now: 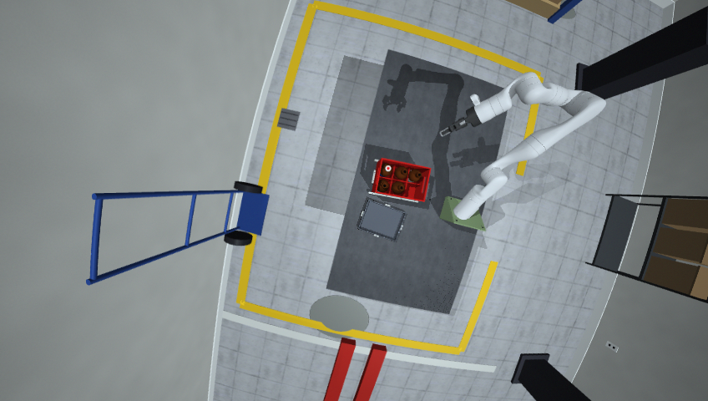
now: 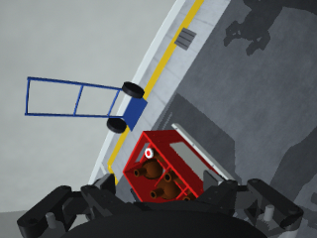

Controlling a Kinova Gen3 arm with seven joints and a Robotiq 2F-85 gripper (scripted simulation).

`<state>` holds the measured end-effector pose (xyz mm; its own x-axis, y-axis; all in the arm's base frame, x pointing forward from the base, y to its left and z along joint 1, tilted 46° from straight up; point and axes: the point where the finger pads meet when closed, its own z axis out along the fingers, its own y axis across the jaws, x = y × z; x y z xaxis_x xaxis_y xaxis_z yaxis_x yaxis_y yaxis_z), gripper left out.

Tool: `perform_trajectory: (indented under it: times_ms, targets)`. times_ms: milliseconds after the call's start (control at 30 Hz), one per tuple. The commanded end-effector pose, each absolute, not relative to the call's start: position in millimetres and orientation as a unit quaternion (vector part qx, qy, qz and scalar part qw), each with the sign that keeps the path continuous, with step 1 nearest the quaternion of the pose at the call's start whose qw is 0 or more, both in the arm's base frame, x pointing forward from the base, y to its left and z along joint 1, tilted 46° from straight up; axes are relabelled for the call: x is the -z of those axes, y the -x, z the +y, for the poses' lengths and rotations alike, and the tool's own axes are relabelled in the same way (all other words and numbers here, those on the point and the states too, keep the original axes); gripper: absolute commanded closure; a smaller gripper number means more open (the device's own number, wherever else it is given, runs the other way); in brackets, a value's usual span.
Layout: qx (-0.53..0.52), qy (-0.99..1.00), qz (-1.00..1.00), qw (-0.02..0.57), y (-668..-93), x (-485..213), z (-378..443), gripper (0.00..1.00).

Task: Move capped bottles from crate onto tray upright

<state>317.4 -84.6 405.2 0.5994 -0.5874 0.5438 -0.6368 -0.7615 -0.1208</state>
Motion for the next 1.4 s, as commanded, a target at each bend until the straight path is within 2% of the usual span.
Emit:
perform_trajectory:
  times_ms: [0, 533, 1367]
  targets:
    - [-0.288, -0.893, -0.342, 0.043, -317.7, -405.5, -84.2, 0.0]
    - [-0.288, -0.893, -0.342, 0.043, -317.7, -405.5, -84.2, 0.0]
    - [-0.291, -0.836, -0.451, 0.117, -358.9, -350.6, -91.5, 0.0]
